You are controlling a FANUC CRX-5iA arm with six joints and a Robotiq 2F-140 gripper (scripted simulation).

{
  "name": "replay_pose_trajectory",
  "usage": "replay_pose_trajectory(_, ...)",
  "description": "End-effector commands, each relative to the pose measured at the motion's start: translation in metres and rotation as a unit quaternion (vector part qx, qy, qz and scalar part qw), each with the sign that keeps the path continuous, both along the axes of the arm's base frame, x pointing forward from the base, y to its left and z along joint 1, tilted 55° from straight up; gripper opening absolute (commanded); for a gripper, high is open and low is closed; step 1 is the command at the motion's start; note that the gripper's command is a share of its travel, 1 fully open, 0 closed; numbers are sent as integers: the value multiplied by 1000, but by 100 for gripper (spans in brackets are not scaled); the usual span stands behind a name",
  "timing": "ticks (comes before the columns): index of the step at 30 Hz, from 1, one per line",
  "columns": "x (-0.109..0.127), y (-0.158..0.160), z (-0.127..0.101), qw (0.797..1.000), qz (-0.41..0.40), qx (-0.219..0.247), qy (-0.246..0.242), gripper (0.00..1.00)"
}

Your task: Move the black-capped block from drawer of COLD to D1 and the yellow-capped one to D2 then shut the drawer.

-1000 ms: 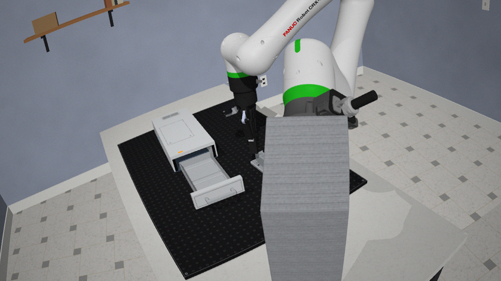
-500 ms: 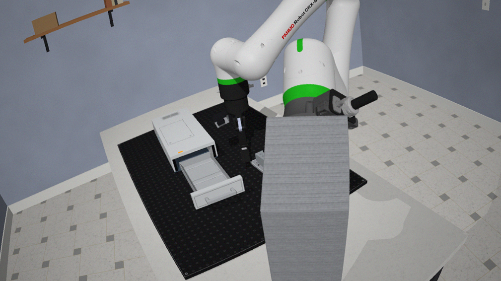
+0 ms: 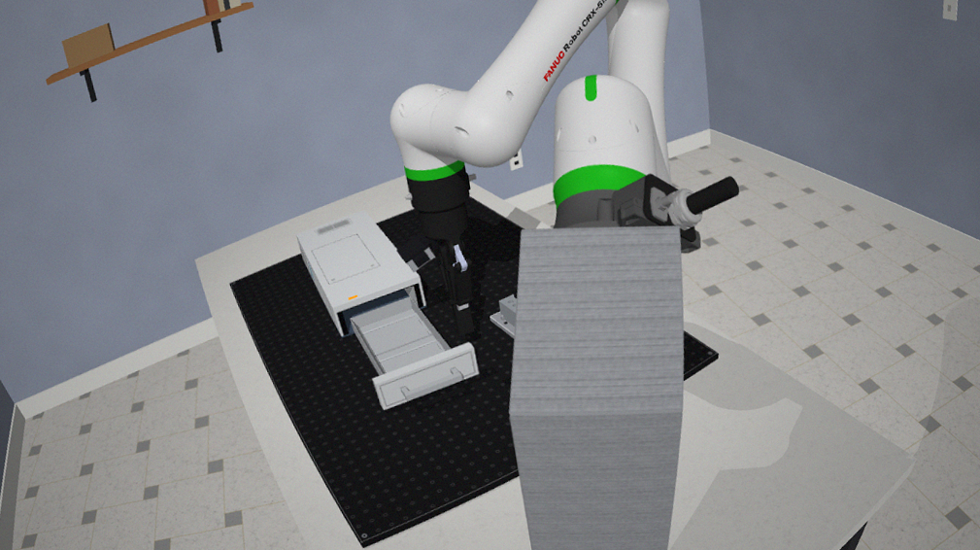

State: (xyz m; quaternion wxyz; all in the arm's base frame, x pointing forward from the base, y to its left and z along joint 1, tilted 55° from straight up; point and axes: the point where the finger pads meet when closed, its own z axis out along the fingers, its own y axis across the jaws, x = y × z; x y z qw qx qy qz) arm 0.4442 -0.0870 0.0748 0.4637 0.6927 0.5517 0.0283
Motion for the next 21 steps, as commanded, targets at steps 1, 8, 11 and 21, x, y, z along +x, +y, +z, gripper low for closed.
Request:
replay_pose_trajectory(1,0,8,-10,1000,6,-6,7,10)
replay_pose_trajectory(8,-1,21,-25,1000,6,-6,7,10)
replay_pose_trajectory(11,-1,28,-35,1000,6,-6,7,10)
replay_pose_trajectory(21,-2,53,-66,1000,6,-6,7,10)
